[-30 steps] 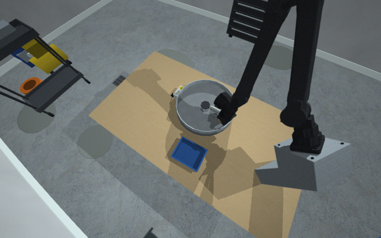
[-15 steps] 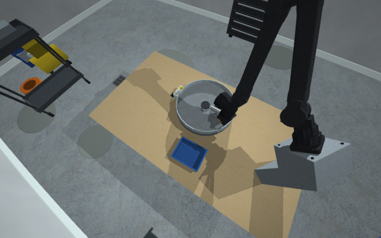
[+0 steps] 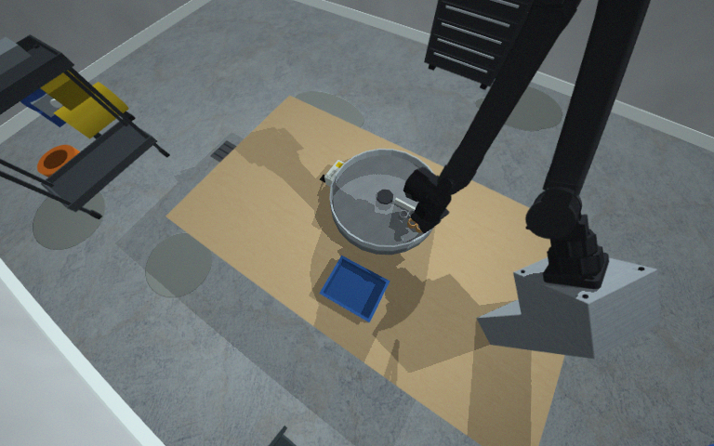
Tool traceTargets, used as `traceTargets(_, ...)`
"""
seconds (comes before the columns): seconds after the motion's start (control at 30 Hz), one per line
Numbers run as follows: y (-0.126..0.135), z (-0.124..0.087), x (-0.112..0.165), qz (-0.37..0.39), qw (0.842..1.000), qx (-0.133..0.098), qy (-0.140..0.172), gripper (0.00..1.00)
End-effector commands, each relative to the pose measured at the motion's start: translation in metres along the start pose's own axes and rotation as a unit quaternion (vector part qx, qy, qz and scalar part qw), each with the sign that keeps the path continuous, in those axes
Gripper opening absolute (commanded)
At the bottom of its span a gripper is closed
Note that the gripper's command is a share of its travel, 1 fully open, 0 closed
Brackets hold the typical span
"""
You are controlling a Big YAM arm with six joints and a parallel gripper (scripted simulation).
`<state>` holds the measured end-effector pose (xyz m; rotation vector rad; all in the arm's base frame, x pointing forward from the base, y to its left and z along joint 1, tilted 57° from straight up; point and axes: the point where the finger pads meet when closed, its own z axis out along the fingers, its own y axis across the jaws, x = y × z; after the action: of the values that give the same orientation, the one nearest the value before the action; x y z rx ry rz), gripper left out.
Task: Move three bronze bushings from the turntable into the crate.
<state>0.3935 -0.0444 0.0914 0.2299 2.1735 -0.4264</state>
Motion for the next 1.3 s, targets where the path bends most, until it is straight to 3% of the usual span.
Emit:
traceTargets(0.0,0.0025,-0.0168,-0.0028,0.009,1.000,-0.006,-0.005,0.00)
traceTargets(1.27,-0.0010,-0.0153,-0.0047,0.012,1.000,-0.001,-0.006,0.00)
